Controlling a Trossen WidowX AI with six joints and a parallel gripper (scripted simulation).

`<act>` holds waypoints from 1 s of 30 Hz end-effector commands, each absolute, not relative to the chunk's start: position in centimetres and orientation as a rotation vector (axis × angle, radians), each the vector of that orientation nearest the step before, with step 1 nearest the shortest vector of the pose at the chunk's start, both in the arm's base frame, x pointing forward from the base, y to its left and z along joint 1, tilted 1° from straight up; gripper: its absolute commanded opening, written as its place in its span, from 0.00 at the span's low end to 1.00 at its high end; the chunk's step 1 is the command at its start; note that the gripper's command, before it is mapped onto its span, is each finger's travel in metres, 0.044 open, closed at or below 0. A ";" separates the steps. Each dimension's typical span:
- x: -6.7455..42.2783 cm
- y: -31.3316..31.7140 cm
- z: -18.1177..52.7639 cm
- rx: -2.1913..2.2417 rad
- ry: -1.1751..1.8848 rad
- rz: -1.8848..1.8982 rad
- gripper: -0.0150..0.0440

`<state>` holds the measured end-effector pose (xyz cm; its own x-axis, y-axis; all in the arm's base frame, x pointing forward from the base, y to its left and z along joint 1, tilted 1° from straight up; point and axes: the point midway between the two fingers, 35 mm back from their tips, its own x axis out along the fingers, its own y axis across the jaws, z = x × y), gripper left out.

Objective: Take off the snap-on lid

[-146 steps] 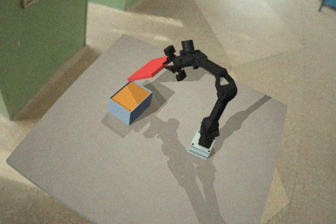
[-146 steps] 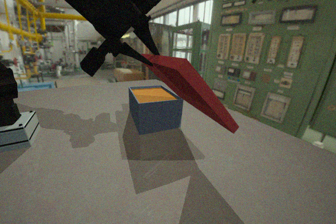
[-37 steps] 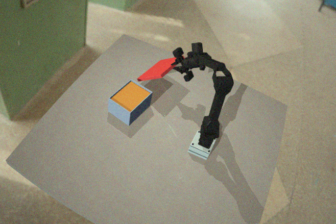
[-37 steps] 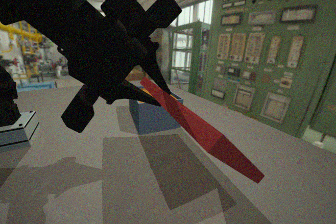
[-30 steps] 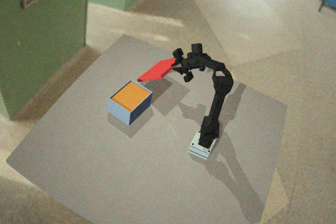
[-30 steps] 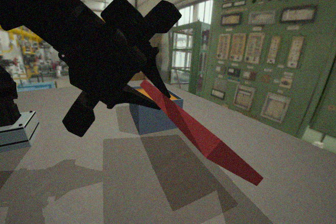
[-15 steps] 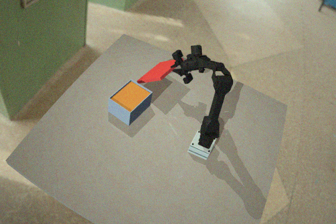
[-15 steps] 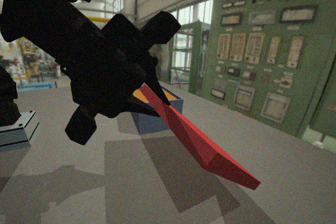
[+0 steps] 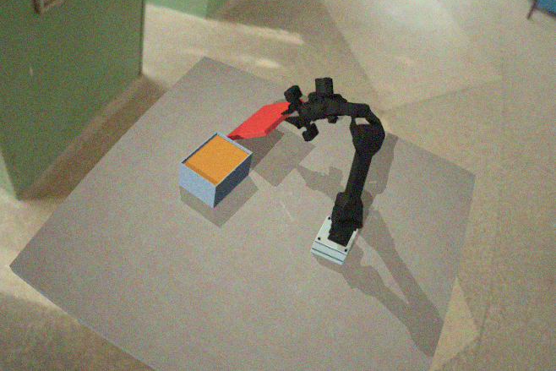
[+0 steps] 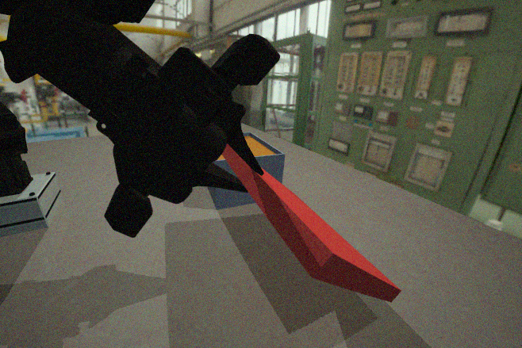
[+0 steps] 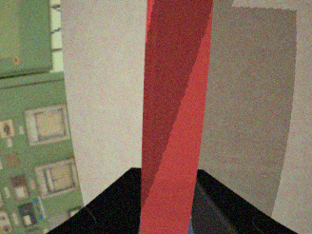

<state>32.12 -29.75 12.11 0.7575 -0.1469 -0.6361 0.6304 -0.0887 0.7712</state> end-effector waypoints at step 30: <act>32.2 -29.7 9.4 1.530 0.410 -0.666 0.25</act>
